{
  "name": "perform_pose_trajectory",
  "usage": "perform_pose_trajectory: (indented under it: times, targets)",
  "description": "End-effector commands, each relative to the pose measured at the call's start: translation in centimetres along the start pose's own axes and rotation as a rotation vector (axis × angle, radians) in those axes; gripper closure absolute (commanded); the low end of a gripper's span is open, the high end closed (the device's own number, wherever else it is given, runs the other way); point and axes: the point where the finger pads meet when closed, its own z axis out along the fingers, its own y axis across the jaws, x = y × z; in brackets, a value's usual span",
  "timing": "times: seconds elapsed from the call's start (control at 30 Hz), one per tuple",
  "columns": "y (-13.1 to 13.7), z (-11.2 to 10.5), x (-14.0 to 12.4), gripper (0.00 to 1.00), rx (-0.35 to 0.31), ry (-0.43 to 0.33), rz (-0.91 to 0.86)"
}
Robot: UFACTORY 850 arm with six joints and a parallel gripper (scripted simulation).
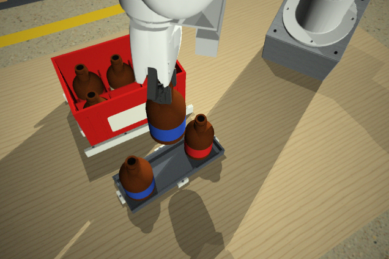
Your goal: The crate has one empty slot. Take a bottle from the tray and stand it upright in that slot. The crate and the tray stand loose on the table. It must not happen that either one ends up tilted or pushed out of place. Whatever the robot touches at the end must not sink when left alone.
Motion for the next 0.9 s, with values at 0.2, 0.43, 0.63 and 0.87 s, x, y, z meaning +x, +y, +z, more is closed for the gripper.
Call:
perform_pose_trajectory:
  times: [0.2, 0.43, 0.63, 0.87]
  targets:
    - [-0.2, -0.1, -0.3, 1.00, -0.001, -0.001, 0.000]
    - [-0.6, -0.1, -0.7, 1.00, -0.001, -0.001, 0.000]
    - [-0.9, -0.1, -1.0, 1.00, -0.001, -0.001, 0.000]
    - [-1.6, -0.1, -1.7, 1.00, -0.001, -0.001, 0.000]
